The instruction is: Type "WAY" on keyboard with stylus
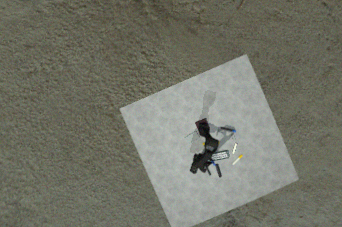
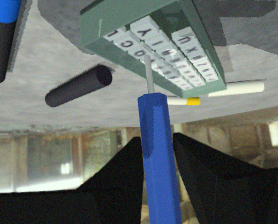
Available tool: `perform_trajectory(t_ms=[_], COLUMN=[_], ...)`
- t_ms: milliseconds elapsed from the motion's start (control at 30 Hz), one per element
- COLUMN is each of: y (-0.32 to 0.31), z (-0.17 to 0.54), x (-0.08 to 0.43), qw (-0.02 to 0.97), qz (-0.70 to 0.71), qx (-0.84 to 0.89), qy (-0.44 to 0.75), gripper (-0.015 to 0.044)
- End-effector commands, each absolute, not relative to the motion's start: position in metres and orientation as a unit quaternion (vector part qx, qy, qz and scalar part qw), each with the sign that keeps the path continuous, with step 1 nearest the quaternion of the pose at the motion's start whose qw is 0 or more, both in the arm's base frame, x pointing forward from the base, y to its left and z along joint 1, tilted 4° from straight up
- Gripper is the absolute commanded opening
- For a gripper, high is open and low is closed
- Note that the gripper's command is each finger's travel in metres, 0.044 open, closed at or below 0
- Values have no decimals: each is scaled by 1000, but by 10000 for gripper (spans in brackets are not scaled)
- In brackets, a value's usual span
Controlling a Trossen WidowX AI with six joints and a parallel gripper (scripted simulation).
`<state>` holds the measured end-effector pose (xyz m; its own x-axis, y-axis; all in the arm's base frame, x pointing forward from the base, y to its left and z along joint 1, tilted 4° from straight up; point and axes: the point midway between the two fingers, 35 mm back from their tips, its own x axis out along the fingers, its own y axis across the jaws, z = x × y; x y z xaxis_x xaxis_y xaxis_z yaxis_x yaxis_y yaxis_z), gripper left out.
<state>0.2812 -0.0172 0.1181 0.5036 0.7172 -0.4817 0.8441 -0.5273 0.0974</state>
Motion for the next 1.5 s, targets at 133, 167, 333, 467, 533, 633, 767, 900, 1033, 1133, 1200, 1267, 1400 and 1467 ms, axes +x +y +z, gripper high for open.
perform_trajectory(t_ms=[133,167,333,467,533,633,767,900,1033,1133,1200,1267,1400,1467], y=[-17,-17,-17,-17,-17,-17,-17,-17,-17,-17,-17,-17,-17,-17], z=[111,111,111,110,109,108,106,105,105,104,104,103,101,101], x=[281,281,281,281,282,282,282,282,282,282,282,282,282,282], qw=[156,156,156,156,156,156,156,156,156,156,156,156,156,156], qz=[-198,-198,-198,-198,-198,-198,-198,-198,-198,-198,-198,-198,-198,-198], qx=[852,852,852,852,852,852,852,852,852,852,852,852,852,852], qy=[459,459,459,459,459,459,459,459,459,459,459,459,459,459], gripper=[81,81,81,81,81,81,81,81,81,81,81,81,81,81])
